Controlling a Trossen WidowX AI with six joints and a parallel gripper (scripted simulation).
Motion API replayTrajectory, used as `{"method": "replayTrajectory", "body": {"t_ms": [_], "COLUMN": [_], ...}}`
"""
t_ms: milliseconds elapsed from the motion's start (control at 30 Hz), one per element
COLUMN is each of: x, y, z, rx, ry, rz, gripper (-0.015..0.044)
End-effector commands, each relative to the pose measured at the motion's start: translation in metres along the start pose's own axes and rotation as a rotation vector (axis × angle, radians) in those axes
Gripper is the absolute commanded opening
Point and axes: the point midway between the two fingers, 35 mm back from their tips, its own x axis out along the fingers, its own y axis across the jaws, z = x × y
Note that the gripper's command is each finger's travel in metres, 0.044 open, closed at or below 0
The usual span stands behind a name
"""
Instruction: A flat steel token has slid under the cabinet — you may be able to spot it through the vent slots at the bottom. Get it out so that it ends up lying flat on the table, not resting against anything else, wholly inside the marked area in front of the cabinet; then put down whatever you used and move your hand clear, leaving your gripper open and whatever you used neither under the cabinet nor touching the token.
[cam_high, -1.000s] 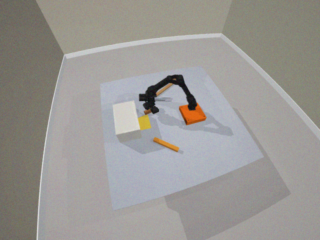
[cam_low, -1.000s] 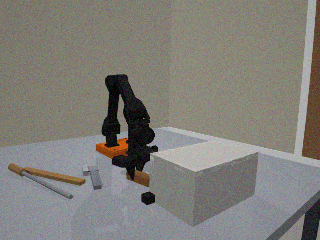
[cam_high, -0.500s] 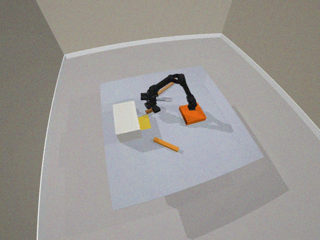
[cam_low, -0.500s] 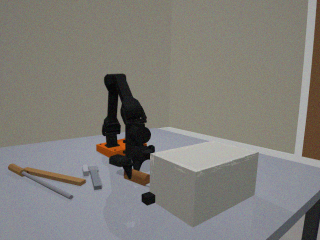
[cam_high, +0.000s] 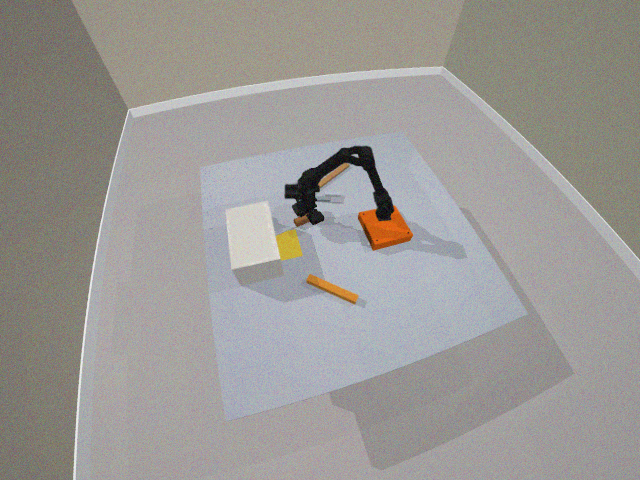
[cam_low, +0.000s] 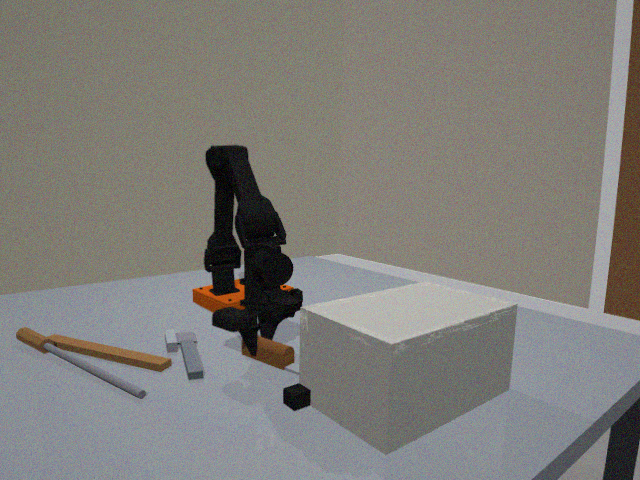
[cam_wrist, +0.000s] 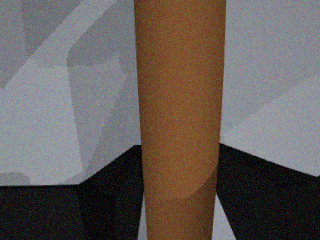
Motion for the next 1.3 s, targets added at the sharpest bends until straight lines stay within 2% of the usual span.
{"method": "replayTrajectory", "body": {"t_ms": [0,1267], "x": [0.001,0.001], "y": [0.0,-0.002], "z": [-0.007,-0.054], "rx": [-0.001,-0.001], "ry": [0.003,0.007], "rz": [0.001,0.0], "gripper": [0.0,0.0]}}
